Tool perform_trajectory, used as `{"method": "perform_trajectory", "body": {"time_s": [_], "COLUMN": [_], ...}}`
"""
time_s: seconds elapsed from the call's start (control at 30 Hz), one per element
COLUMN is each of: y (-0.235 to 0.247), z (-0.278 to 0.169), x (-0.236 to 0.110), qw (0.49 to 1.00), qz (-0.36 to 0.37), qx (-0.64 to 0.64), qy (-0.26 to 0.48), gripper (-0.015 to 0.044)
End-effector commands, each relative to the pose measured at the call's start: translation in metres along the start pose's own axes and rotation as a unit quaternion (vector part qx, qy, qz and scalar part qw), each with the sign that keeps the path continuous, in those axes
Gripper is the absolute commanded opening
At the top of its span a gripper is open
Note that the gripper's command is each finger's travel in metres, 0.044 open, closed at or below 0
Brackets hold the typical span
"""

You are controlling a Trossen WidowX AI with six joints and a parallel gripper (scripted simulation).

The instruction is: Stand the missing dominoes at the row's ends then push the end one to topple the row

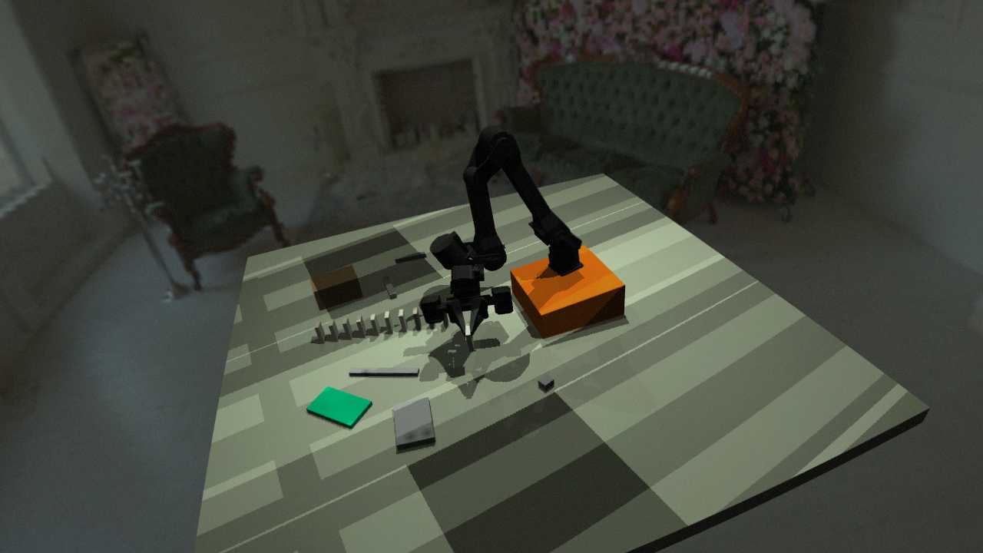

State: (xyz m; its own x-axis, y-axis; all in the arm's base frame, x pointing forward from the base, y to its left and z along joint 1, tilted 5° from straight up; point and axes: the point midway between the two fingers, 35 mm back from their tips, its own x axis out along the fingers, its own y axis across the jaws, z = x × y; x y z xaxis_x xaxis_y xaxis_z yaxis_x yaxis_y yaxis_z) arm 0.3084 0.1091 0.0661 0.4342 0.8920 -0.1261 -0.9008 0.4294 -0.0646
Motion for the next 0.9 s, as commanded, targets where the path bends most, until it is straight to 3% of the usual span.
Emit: {"method": "perform_trajectory", "body": {"time_s": [0.0,0.87], "y": [0.0146,0.0205], "z": [0.0007,-0.0050], "x": [-0.0112,-0.0144], "qw": [1.000,0.999], "qz": [0.016,0.025], "qx": [-0.008,-0.012], "qy": [-0.020,-0.029], "gripper": [0.0027,0.0027]}}
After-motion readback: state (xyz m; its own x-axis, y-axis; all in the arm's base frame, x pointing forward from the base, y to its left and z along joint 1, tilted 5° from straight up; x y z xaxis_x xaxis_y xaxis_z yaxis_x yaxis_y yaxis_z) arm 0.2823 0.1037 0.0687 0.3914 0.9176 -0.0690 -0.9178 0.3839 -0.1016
